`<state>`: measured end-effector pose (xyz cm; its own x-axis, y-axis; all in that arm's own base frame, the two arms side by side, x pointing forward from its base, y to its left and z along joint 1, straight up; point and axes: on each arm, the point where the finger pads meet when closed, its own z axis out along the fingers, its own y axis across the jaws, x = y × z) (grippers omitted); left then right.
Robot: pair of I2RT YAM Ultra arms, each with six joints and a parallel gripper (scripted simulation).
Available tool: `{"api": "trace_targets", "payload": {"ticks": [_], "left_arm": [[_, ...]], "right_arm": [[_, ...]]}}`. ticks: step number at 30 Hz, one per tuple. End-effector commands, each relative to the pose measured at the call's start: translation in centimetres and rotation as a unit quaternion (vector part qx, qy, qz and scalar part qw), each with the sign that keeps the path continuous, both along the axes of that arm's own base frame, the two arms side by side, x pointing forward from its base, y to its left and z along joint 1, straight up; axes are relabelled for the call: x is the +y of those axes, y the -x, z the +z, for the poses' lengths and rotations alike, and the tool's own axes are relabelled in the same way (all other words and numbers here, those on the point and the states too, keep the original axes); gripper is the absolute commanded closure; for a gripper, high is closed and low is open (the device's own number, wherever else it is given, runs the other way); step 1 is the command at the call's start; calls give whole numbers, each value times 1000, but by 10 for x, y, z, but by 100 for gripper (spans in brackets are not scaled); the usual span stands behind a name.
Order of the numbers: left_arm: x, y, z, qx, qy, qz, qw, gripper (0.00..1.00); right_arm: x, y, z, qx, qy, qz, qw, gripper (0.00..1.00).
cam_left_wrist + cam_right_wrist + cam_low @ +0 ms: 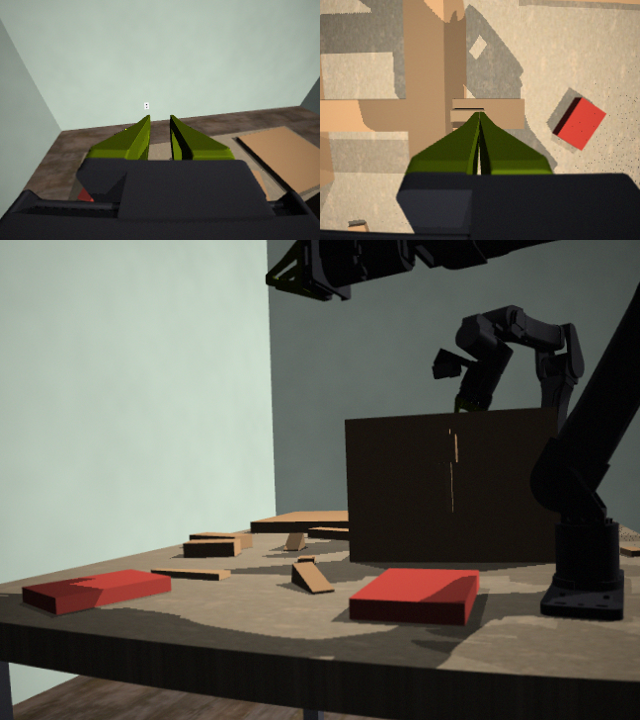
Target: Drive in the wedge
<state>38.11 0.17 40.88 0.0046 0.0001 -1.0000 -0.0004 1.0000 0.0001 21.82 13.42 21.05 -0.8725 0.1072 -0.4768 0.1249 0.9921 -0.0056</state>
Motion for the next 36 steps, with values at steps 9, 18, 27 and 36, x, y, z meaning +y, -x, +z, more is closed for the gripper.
{"api": "trace_targets", "payload": {"ticks": [9, 18, 27, 36], "left_arm": [[-2, 7, 31, -38, 2, -2, 999, 78], [-2, 7, 31, -38, 2, -2, 999, 78], [-2, 7, 31, -38, 2, -2, 999, 78], [-2, 7, 31, -38, 2, -2, 999, 78]], "right_arm": [[-3, -5, 1, -20, -10, -6, 1000, 100], [-11, 9, -29, 38, 29, -4, 999, 100], [-15, 24, -45, 81, 47, 2, 996, 100], [-20, 35, -56, 112, 59, 1, 992, 100]]}}
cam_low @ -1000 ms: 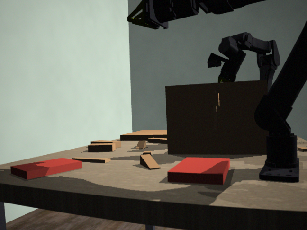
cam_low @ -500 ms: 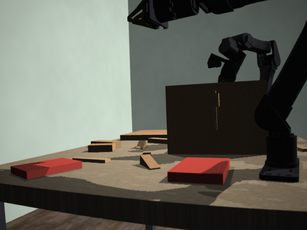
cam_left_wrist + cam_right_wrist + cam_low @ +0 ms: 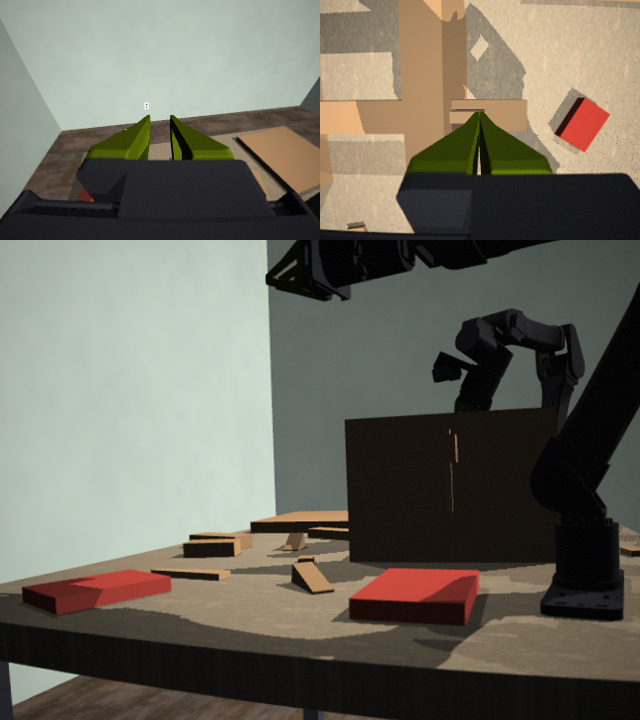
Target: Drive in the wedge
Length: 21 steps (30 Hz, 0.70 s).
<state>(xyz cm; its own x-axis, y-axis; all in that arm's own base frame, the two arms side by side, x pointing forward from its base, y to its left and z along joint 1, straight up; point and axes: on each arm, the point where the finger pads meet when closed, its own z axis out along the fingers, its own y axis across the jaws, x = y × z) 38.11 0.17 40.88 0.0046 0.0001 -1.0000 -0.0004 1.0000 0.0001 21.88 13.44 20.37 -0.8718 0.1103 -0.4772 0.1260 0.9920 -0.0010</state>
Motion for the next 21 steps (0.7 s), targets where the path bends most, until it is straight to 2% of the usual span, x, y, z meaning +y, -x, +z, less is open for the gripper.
{"api": "trace_targets", "payload": {"ticks": [1, 21], "left_arm": [[-2, 7, 31, -38, 2, -2, 999, 78], [-2, 7, 31, -38, 2, -2, 999, 78]], "right_arm": [[-21, 37, -51, 117, 63, 2, 991, 100], [-20, 42, -56, 121, 68, 13, 990, 100]]}}
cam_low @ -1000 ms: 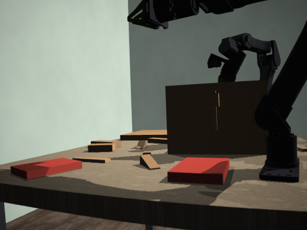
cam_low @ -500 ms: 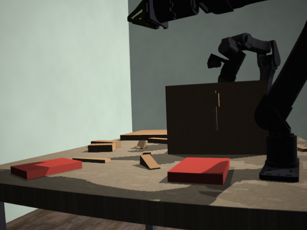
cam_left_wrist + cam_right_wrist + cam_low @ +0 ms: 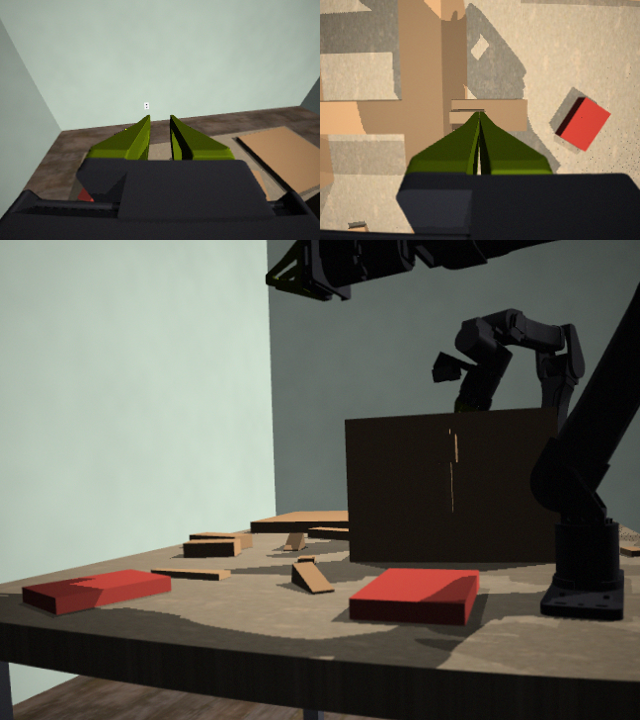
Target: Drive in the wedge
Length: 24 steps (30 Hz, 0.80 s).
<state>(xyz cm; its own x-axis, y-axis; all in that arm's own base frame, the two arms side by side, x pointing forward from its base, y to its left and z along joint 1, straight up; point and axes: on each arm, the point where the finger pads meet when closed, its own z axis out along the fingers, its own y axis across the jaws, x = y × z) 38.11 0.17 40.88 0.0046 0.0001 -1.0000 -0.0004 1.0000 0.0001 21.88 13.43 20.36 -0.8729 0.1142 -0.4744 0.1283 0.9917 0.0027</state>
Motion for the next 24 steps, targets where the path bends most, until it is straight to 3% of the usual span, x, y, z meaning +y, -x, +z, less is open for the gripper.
{"api": "trace_targets", "payload": {"ticks": [1, 24], "left_arm": [[-2, 7, 31, -38, 2, -2, 999, 78], [-2, 7, 31, -38, 2, -2, 999, 78]], "right_arm": [[-20, 42, -56, 119, 69, 15, 990, 100], [-20, 38, -53, 106, 60, 12, 992, 100]]}}
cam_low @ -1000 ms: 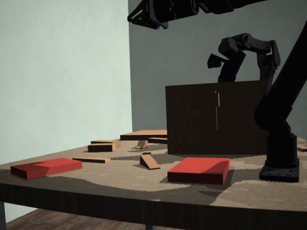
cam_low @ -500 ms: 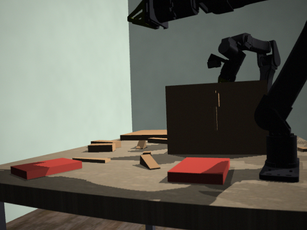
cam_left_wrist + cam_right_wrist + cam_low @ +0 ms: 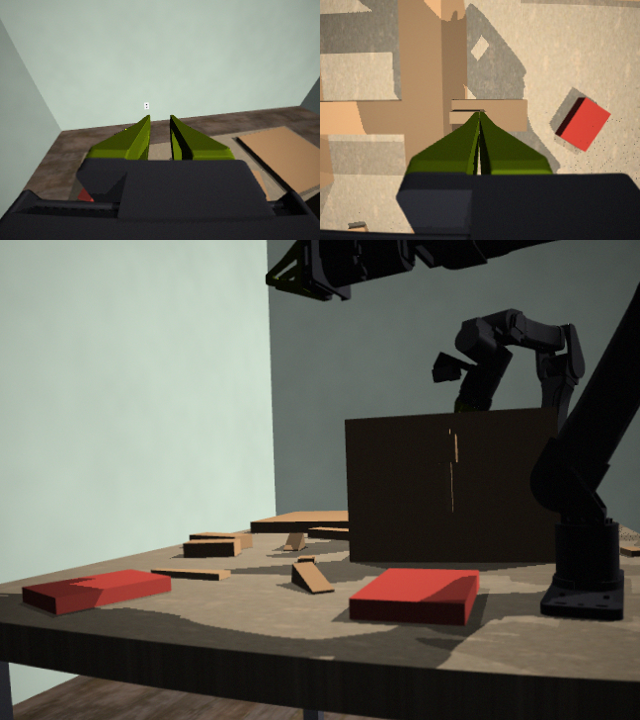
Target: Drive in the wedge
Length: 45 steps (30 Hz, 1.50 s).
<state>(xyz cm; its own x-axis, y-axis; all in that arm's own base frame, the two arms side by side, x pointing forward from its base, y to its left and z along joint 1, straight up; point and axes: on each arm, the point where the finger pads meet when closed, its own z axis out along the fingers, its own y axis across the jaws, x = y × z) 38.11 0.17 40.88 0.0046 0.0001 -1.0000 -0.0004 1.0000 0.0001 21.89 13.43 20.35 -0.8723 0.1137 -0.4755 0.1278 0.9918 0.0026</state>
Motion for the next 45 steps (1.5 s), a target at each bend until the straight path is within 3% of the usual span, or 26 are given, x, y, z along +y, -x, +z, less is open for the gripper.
{"api": "trace_targets", "payload": {"ticks": [1, 22, 23, 24, 26, 27, 33, 34, 45], "left_arm": [[-2, 7, 31, -38, 2, -2, 999, 78], [-2, 7, 31, -38, 2, -2, 999, 78], [-2, 7, 31, -38, 2, -2, 999, 78], [-2, 7, 31, -38, 2, -2, 999, 78], [-2, 7, 31, -38, 2, -2, 999, 78], [-2, 7, 31, -38, 2, -2, 999, 78], [-2, 7, 31, -38, 2, -2, 999, 78], [-2, 7, 31, -38, 2, -2, 999, 78], [-2, 7, 31, -38, 2, -2, 999, 78]], "right_arm": [[-20, 41, -58, 113, 68, 16, 991, 100], [-20, 40, -58, 111, 69, 13, 991, 100], [8, -5, 21, -36, -26, 10, 999, 100], [0, -1, 0, -7, 5, 6, 1000, 100], [-4, 0, -11, 5, 19, 0, 1000, 100], [-5, 0, 0, -6, 7, -1, 1000, 100], [-6, 1, -5, 1, 14, -1, 1000, 100], [2, 1, 13, -14, -4, 3, 1000, 100], [4, 14, 38, -16, -6, 3, 1000, 100]]}}
